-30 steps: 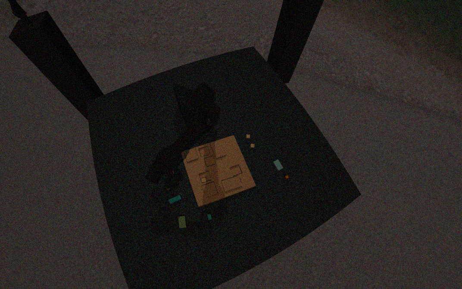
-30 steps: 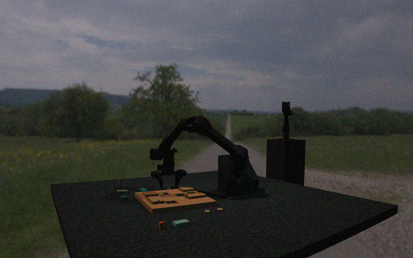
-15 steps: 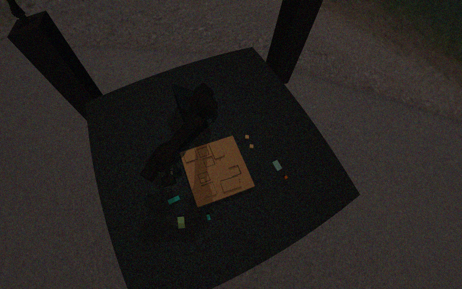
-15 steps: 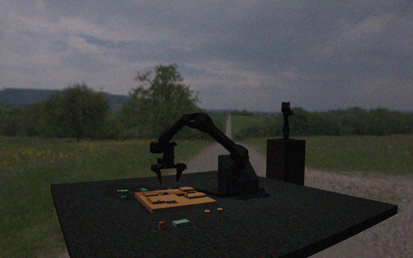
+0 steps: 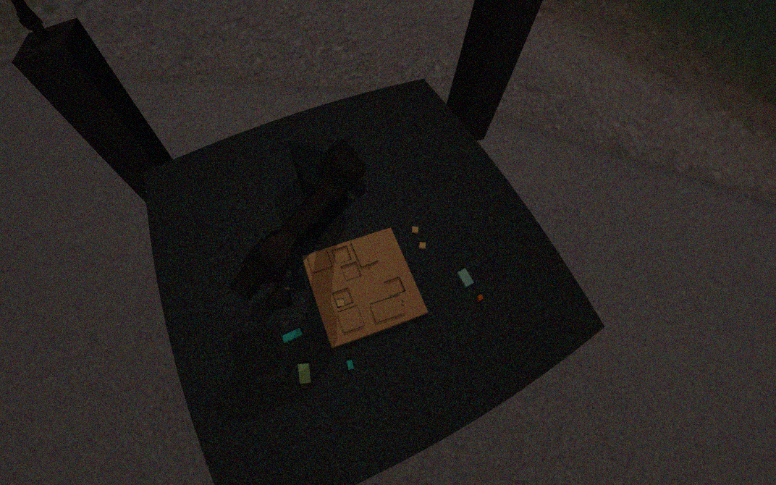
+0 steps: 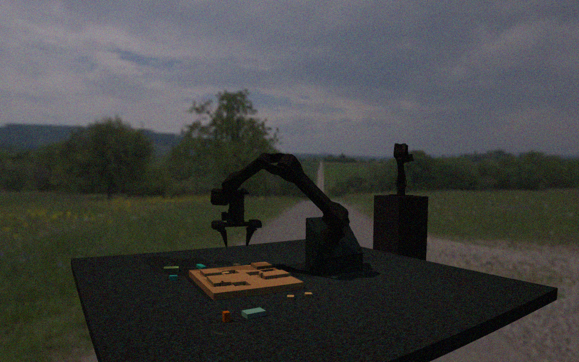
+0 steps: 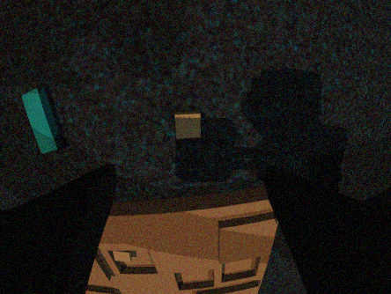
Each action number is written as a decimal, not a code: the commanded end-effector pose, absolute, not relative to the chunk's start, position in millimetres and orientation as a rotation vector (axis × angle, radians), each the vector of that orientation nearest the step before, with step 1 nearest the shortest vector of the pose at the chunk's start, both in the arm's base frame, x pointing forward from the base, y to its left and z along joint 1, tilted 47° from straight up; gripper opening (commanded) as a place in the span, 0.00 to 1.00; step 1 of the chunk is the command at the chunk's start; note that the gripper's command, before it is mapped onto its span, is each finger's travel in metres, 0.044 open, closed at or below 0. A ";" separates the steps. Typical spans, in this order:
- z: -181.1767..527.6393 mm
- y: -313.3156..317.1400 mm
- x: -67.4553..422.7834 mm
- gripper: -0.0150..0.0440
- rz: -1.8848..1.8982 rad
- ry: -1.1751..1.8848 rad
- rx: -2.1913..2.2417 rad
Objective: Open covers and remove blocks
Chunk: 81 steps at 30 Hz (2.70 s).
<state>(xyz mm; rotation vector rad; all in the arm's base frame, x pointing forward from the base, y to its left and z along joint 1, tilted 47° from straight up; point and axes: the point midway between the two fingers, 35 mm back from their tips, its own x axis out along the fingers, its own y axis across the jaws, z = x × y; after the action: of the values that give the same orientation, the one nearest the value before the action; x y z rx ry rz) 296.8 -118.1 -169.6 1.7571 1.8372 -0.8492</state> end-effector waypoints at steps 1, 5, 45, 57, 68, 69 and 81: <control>-159.6 -112.2 308.1 0.78 -0.981 1.812 1.829; -147.2 -100.4 321.9 0.60 -1.224 1.759 1.954; -97.2 15.7 379.9 0.25 -2.755 0.942 2.397; -108.9 27.4 377.8 0.25 -2.756 0.944 2.396; -112.1 33.4 375.5 0.25 -2.756 0.945 2.396; -111.7 34.1 374.5 0.25 -2.756 0.945 2.396; -107.6 41.3 362.5 0.25 -2.754 0.948 2.395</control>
<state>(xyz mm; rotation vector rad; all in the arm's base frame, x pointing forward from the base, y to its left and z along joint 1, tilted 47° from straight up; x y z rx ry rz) 365.4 39.2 -107.8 2.4004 0.9440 -2.7448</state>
